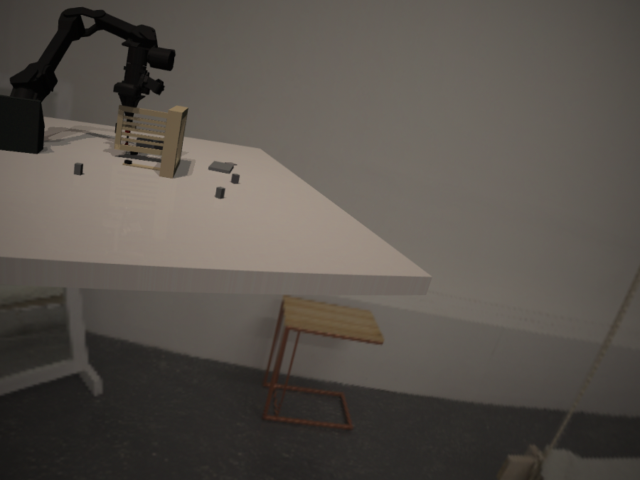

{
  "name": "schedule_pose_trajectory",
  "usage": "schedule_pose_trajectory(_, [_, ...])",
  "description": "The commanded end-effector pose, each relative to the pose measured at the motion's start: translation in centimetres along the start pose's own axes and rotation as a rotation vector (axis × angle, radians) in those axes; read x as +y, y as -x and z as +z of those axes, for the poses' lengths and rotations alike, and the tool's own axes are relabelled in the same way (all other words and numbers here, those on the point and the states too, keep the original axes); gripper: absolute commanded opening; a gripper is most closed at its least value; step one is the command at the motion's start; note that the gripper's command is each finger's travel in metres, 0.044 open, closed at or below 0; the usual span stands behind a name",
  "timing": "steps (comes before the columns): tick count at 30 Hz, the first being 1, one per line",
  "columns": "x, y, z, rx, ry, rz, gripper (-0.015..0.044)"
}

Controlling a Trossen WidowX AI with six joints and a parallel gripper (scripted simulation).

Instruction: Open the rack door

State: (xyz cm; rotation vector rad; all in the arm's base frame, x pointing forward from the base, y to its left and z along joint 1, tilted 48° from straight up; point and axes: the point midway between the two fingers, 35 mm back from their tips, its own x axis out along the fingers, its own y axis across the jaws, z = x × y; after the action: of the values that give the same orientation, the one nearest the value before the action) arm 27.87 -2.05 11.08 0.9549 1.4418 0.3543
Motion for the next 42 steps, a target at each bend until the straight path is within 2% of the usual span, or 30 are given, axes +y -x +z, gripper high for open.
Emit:
schedule_pose_trajectory(1, [0.9, 0.1, 0.3, -0.004, -0.072, 0.004, 0.0016])
schedule_pose_trajectory(18, [1.6, 0.1, 0.4, -0.004, -0.122, 0.004, 0.0016])
schedule_pose_trajectory(28, [1.6, 0.1, 0.4, -0.004, -0.122, 0.004, 0.0279])
schedule_pose_trajectory(42, [1.5, 1.9, 0.6, -0.013, -0.142, 0.004, 0.0288])
